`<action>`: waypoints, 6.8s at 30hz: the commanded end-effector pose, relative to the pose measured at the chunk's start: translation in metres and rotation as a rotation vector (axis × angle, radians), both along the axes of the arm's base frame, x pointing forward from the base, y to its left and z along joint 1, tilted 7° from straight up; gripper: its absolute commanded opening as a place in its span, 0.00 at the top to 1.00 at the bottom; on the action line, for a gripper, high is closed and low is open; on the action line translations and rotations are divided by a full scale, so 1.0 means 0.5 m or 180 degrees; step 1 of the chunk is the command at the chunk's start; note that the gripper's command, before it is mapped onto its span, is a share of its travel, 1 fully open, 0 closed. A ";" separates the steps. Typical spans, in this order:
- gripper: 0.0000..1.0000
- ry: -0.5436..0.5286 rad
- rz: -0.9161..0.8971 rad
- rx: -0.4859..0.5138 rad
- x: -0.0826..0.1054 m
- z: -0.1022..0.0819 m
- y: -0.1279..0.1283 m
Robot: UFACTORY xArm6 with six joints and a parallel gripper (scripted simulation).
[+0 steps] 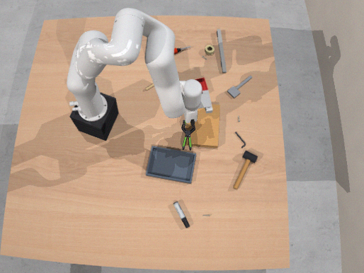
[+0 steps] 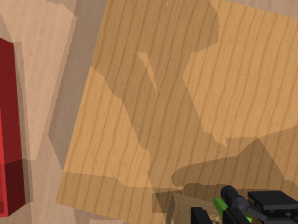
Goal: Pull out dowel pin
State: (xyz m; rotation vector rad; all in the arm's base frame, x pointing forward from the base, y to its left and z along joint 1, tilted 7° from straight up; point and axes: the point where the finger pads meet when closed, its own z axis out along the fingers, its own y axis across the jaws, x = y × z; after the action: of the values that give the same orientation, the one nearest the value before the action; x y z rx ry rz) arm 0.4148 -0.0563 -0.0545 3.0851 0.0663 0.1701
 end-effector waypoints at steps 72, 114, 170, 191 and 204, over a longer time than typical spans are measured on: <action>1.00 -0.0168 -0.2849 0.0302 0.003 0.004 0.000; 1.00 -0.0082 -0.1212 0.0113 0.003 0.007 0.000; 1.00 0.0054 0.1349 -0.0181 0.002 0.009 0.000; 1.00 -0.0007 0.0192 -0.0049 0.002 0.010 0.000; 1.00 -0.0044 -0.0493 0.0030 0.002 0.011 0.000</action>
State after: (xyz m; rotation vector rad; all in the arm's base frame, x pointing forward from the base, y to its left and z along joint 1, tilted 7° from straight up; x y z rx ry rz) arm 0.4144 -0.0561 -0.0504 3.0919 -0.0494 0.1738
